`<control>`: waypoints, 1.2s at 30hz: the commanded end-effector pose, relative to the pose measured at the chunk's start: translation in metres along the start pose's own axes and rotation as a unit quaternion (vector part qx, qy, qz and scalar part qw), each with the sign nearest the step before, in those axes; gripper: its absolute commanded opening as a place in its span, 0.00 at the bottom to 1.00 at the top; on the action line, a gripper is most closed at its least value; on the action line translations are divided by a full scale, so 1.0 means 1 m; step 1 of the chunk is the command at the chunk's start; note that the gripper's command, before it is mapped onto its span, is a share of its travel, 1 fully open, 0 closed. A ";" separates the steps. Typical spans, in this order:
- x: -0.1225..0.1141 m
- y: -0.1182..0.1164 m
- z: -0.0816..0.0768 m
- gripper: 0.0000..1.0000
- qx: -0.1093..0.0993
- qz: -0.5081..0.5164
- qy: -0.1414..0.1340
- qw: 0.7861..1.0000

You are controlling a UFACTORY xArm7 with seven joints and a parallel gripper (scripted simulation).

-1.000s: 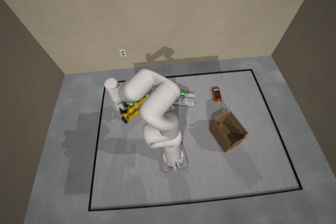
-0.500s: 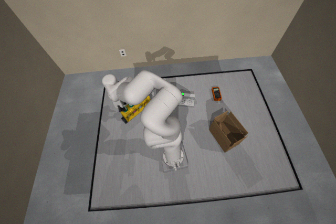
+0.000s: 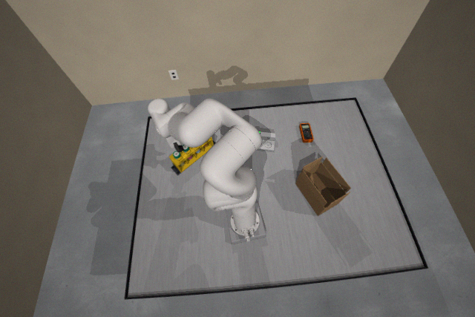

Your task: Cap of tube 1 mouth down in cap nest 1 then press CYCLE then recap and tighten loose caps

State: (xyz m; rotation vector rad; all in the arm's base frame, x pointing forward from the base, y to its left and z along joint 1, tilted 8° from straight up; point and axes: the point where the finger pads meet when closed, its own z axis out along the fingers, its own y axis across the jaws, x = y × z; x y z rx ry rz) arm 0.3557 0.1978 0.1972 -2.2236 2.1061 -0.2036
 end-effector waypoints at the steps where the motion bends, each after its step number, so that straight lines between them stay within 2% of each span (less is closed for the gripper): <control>1: 0.019 -0.010 -0.001 0.46 0.002 -0.139 -0.013 0.990; 9: 0.020 -0.010 -0.001 0.46 0.004 -0.311 -0.012 0.950; 16: 0.020 -0.010 -0.001 0.46 0.005 -0.321 -0.013 0.947; 26: 0.019 -0.010 0.029 0.46 0.005 -0.321 -0.013 0.947; 30: 0.019 -0.010 0.034 0.46 0.005 -0.321 -0.013 0.947; 36: 0.019 -0.010 0.034 0.46 0.005 -0.321 -0.013 0.947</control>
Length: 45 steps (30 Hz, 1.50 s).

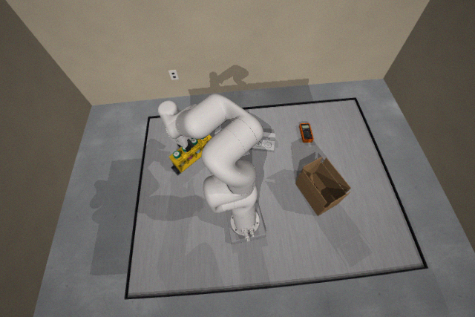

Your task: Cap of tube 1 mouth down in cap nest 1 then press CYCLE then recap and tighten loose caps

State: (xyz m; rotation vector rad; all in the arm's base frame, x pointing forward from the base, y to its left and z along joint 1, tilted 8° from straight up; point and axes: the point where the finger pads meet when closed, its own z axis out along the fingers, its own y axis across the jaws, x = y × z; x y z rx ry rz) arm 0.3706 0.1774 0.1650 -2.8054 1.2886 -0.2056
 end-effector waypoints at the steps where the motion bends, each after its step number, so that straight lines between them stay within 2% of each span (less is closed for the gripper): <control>1: 0.000 -0.001 0.000 0.46 0.002 0.000 0.001 1.000; 29: 0.000 -0.001 0.010 0.46 0.002 0.000 0.001 1.000; 30: 0.000 -0.001 0.010 0.00 0.002 0.000 0.001 1.000; 45: 0.000 -0.001 0.010 0.00 0.002 0.010 0.001 1.000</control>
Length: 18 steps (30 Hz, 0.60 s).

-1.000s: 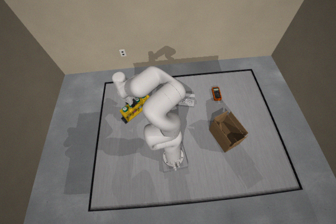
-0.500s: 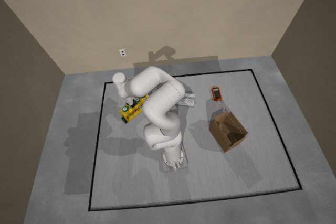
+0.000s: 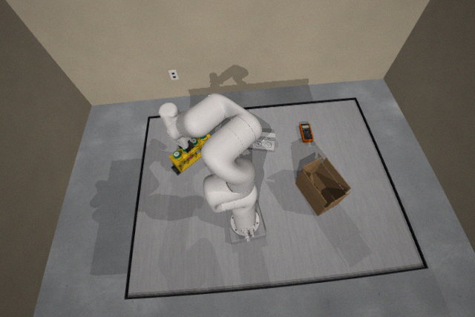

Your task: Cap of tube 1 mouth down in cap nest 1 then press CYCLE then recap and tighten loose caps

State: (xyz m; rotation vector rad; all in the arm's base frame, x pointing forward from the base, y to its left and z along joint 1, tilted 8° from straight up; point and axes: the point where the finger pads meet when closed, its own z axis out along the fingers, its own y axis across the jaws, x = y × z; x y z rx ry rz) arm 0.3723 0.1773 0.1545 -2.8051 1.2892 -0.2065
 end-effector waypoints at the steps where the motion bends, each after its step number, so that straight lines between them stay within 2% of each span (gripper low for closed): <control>1: 0.000 -0.001 -0.001 0.00 0.002 0.020 0.001 1.000; 18: 0.000 -0.001 -0.001 0.00 0.002 0.169 0.000 0.986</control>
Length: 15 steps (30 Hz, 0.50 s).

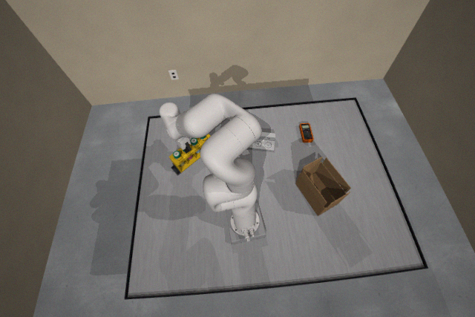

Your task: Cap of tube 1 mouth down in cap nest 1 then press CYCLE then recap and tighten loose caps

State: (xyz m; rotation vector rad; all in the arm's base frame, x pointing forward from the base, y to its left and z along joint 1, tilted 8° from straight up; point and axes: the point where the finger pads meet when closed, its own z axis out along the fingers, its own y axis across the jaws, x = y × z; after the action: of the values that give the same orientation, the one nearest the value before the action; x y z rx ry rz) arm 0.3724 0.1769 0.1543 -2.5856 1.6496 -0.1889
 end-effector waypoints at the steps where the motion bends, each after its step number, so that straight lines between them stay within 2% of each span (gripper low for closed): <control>1: 0.000 -0.001 -0.001 0.00 0.001 0.043 0.002 0.999; 7: 0.000 -0.001 -0.001 0.00 0.001 0.102 0.002 0.995; 11: 0.000 -0.001 -0.001 0.00 0.001 0.107 0.002 0.994; 12: 0.000 -0.001 -0.001 0.46 0.001 0.107 0.002 0.994; 15: 0.000 -0.001 -0.001 0.46 0.001 0.107 0.002 0.994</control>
State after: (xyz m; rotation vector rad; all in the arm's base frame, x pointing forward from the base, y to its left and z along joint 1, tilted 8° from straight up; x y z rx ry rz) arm 0.3722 0.1775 0.1542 -2.3915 1.9039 -0.1790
